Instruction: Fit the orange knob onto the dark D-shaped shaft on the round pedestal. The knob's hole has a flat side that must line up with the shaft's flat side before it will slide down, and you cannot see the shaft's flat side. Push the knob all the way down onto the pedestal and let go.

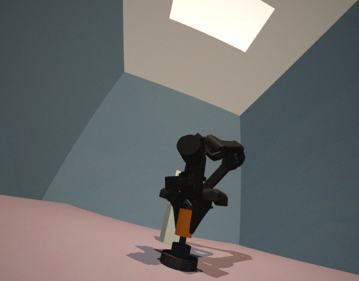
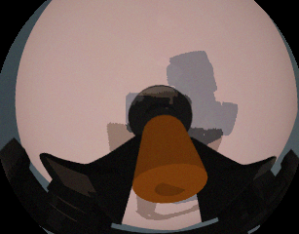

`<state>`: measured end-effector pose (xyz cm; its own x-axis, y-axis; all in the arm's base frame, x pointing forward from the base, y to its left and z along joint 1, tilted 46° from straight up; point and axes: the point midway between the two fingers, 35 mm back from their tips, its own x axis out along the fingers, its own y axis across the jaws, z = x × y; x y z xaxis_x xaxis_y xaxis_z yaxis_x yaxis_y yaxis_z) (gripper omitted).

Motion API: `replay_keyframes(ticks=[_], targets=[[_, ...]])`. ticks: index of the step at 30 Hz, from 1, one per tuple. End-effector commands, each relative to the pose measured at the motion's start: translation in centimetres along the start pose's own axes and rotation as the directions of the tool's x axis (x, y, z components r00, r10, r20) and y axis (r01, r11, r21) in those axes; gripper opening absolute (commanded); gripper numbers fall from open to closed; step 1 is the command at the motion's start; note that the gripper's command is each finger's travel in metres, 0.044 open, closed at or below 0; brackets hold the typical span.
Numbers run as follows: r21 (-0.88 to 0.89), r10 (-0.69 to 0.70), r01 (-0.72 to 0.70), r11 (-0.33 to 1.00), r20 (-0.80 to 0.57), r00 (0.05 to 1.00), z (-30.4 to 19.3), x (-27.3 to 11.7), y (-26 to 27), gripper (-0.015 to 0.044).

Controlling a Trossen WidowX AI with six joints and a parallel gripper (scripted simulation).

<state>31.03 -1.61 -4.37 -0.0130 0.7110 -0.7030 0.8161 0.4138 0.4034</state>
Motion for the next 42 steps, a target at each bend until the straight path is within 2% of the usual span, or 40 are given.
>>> replay_keyframes(ticks=[1,5,12,42], targets=[[0.002,0.002,-0.002,1.0,0.001,1.0,-0.07,-0.33,0.19,0.0],[0.028,0.002,-0.002,1.0,0.001,1.0,-0.11,-0.43,0.28,0.0],[0.21,0.002,-0.002,0.978,0.001,1.0,-0.02,-0.4,0.49,0.0],[0.21,0.002,-0.002,0.978,0.001,1.0,0.02,-0.21,0.12,0.0]])
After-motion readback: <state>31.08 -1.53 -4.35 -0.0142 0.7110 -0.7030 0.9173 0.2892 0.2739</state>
